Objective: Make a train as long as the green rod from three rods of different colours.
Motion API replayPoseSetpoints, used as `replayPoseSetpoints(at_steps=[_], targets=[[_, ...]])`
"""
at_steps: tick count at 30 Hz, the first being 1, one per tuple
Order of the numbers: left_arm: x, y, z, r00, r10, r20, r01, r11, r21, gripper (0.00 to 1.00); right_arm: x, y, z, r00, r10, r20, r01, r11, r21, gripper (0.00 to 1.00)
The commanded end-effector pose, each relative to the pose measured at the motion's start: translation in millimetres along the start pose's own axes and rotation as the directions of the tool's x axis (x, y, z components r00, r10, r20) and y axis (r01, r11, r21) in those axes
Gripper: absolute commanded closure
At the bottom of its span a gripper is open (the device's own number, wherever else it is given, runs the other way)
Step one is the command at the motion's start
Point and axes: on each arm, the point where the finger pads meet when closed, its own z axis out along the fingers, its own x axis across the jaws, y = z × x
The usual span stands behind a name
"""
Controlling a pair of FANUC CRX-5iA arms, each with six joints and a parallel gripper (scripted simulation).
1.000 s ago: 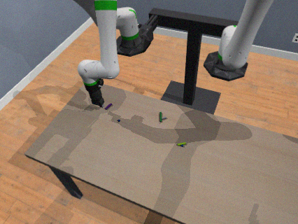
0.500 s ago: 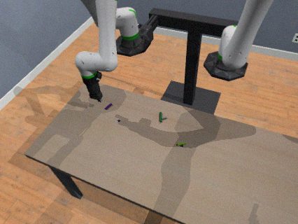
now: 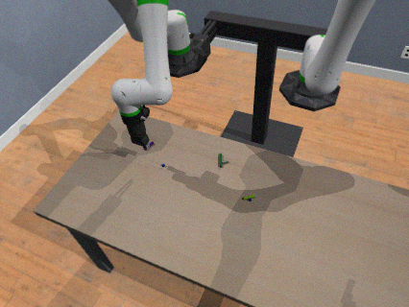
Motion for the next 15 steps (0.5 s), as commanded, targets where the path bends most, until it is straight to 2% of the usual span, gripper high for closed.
replayPoseSetpoints(at_steps=[1,2,3,6,15], targets=[[-0.1,0.2,-0.9,1.000,0.000,0.000,0.000,1.000,-0.002,0.00,30.8,13.9,0.2,0.999,0.039,0.006,-0.039,0.999,0.000,0.76],[-0.1,0.2,-0.9,1.000,0.000,0.000,0.000,1.000,-0.002,0.00,30.8,13.9,0.2,0.999,0.039,0.006,-0.039,0.999,0.000,0.76],[-0.1,0.2,-0.9,1.000,0.000,0.000,0.000,1.000,-0.002,0.00,54.4,21.3,0.3,0.998,0.067,0.006,-0.067,0.998,0.000,0.76],[-0.1,0.2,-0.9,1.000,0.000,0.000,0.000,1.000,-0.002,0.00,74.0,26.5,0.5,0.996,0.090,0.006,-0.090,0.996,0.000,0.76],[-0.1,0.2,-0.9,1.000,0.000,0.000,0.000,1.000,-0.002,0.00,74.9,26.7,0.5,0.996,0.091,0.006,-0.091,0.996,0.000,0.76]])
